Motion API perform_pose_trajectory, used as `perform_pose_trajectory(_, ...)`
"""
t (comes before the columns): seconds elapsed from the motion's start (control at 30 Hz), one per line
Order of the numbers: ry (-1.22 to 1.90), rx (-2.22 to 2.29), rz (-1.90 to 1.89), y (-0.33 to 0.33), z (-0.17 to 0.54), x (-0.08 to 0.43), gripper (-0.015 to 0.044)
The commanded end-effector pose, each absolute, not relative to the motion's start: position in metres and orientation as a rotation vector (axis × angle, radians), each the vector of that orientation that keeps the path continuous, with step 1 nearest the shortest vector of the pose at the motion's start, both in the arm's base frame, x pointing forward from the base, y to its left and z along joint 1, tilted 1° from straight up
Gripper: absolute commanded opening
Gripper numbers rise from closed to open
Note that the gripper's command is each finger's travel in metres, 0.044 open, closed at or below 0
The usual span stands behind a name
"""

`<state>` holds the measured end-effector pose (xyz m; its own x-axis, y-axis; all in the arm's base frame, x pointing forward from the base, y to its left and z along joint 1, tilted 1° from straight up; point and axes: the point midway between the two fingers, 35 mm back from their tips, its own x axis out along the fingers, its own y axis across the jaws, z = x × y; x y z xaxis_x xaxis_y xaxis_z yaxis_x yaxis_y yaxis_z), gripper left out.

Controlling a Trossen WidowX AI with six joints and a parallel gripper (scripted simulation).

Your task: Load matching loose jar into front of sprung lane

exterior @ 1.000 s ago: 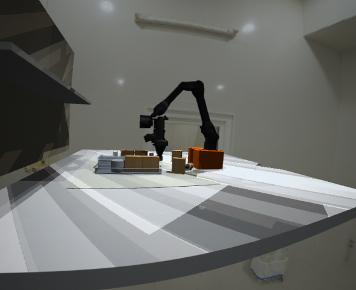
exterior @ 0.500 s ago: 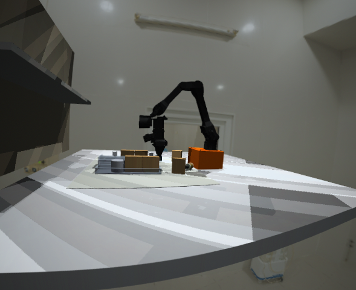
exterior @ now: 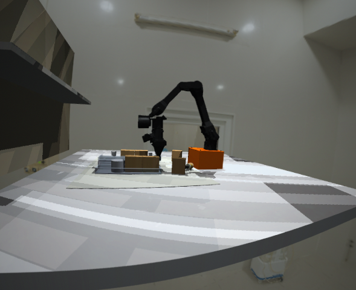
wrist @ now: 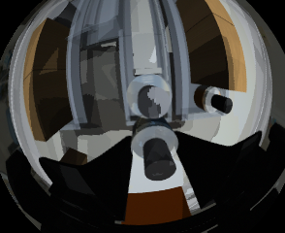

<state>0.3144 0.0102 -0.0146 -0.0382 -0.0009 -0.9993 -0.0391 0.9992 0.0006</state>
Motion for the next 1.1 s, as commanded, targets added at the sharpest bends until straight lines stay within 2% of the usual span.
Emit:
perform_pose_trajectory(0.0,1.559,-0.025,0.029,0.011,-0.010,0.330,0.0000)
perform_pose_trajectory(1.07,1.558,-0.025,0.029,0.012,-0.007,0.341,0.0000)
